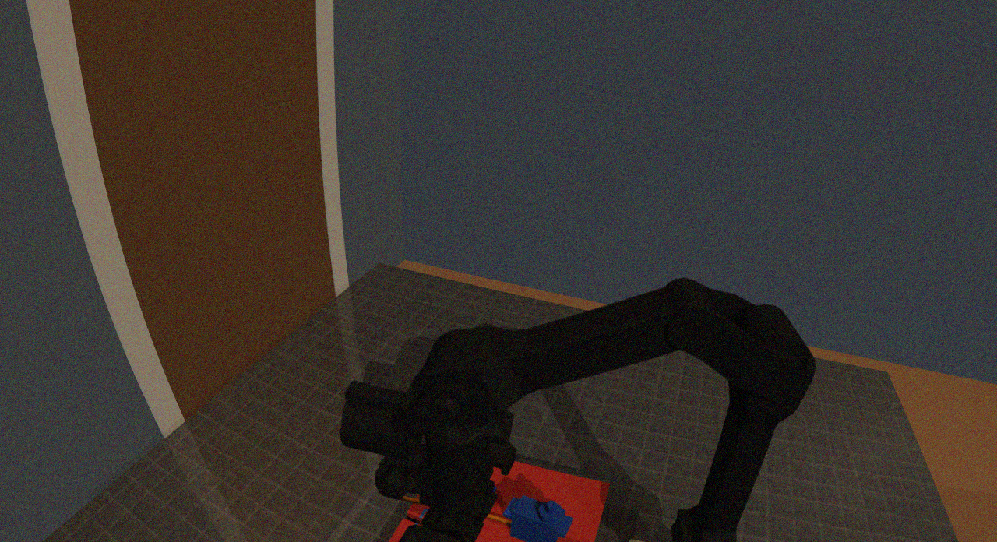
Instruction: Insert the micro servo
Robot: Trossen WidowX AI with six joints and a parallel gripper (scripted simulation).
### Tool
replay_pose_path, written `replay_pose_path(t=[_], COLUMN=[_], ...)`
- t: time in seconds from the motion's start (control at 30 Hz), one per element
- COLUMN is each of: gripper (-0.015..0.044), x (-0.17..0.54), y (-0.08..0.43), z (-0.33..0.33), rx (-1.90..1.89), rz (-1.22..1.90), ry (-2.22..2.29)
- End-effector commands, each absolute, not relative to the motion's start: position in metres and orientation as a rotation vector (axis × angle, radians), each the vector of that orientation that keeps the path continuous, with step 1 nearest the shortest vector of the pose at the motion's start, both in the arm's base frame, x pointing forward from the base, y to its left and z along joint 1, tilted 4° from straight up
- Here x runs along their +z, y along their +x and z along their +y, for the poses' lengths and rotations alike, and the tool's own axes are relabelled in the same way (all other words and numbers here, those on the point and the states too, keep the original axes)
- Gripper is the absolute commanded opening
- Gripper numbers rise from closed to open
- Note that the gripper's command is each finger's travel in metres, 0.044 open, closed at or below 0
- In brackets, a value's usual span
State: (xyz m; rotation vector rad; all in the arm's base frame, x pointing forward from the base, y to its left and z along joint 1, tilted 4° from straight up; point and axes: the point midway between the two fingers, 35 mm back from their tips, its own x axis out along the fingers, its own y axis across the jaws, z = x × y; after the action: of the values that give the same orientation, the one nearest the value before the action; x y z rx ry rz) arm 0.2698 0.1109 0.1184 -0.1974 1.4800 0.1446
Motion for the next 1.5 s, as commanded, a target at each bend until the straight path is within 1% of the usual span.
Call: replay_pose_path(t=[0.0,0.8,1.47], gripper=[0.0000,0.0000,0.0000], x=[0.116,0.078,0.078], y=[0.270,0.273,0.282], z=[0.113,0.112,0.088], rx=[0.144,0.144,0.142], rz=[1.480,1.480,1.480], ry=[-0.205,-0.205,-0.207])
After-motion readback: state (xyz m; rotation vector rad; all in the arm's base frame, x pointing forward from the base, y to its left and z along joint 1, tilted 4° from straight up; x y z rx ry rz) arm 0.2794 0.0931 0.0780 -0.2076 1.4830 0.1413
